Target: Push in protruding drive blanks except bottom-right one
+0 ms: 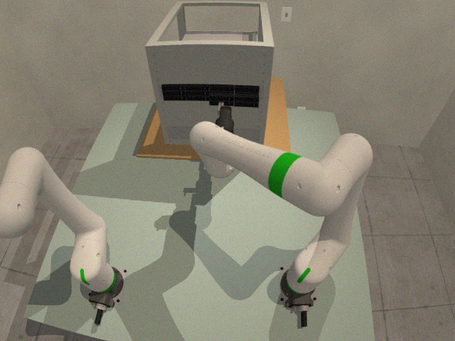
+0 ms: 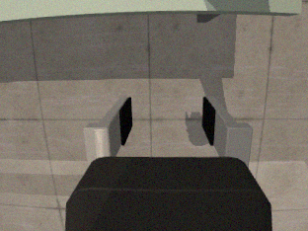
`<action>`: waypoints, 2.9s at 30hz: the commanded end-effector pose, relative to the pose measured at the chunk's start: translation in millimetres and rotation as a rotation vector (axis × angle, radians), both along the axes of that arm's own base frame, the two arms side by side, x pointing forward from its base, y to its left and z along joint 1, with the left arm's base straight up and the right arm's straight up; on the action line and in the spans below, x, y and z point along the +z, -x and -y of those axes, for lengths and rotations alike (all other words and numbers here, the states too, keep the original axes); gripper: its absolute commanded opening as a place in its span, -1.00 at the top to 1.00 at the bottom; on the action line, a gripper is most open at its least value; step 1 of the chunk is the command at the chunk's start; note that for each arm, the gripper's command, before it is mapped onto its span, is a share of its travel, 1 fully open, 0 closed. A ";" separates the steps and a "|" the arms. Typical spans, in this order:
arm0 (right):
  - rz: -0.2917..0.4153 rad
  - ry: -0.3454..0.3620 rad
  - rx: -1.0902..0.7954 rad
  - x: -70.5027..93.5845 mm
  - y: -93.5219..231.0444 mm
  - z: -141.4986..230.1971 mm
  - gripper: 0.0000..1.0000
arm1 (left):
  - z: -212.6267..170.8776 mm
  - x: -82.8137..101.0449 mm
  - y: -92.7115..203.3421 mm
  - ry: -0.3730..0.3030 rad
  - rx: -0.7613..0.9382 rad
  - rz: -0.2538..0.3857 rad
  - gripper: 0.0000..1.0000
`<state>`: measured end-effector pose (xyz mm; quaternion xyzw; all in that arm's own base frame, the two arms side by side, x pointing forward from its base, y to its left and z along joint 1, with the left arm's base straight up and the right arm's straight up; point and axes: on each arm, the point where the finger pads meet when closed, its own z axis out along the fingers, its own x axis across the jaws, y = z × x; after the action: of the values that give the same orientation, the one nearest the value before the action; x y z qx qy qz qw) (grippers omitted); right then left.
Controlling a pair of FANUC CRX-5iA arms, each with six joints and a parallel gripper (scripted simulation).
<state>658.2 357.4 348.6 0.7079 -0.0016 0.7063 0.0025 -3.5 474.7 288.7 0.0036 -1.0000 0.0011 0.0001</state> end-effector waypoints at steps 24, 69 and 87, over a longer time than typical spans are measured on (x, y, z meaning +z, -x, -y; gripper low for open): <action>0.002 -0.001 0.000 1.7 -16.0 0.1 1.00 | -0.3 1.0 -0.2 -0.002 0.000 0.000 -1.00; 0.002 -0.001 0.000 1.7 -26.1 0.2 1.00 | -0.3 1.0 -0.2 -0.002 0.000 0.000 -1.00; 0.002 -0.001 0.000 1.7 -29.1 0.2 1.00 | -0.3 1.0 -0.2 -0.002 0.000 0.000 -1.00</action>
<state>687.2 357.2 348.5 0.7079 -0.0017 0.7063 0.0025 -3.5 474.7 288.7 0.0036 -1.0000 0.0011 0.0001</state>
